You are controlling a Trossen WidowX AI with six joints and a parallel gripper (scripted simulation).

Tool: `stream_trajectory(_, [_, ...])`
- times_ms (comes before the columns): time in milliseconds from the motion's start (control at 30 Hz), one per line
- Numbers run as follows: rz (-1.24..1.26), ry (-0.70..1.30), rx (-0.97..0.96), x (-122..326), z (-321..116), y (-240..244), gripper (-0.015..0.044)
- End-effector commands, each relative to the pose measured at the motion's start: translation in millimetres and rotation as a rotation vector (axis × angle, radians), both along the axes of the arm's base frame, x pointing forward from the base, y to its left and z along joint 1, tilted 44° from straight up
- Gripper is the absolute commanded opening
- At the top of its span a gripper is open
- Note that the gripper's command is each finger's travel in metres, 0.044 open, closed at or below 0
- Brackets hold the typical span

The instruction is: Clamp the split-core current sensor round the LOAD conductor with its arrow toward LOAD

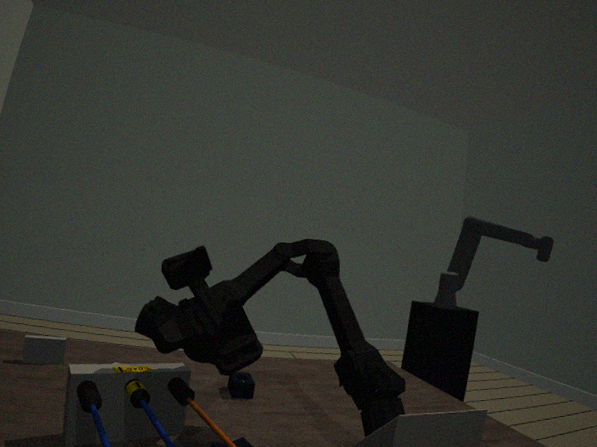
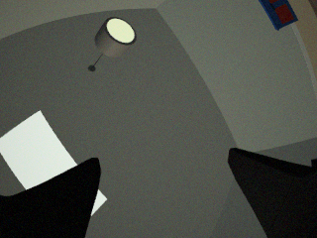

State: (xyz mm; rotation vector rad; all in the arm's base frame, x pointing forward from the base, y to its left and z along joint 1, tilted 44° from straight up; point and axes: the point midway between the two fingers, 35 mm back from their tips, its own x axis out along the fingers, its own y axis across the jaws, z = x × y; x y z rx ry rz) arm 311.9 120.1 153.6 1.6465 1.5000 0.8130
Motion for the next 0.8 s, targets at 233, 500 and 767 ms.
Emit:
stream_trajectory(233, [-0.148, -0.559, -0.46, 16.2, 9.3, -9.8, 0.044])
stream_trajectory(500, [-0.418, -1.169, -1.021, 36.0, 67.6, -52.6, 0.044])
stream_trajectory(767, [-0.82, -1.522, -1.589, 9.2, 161.4, -114.5, 0.044])
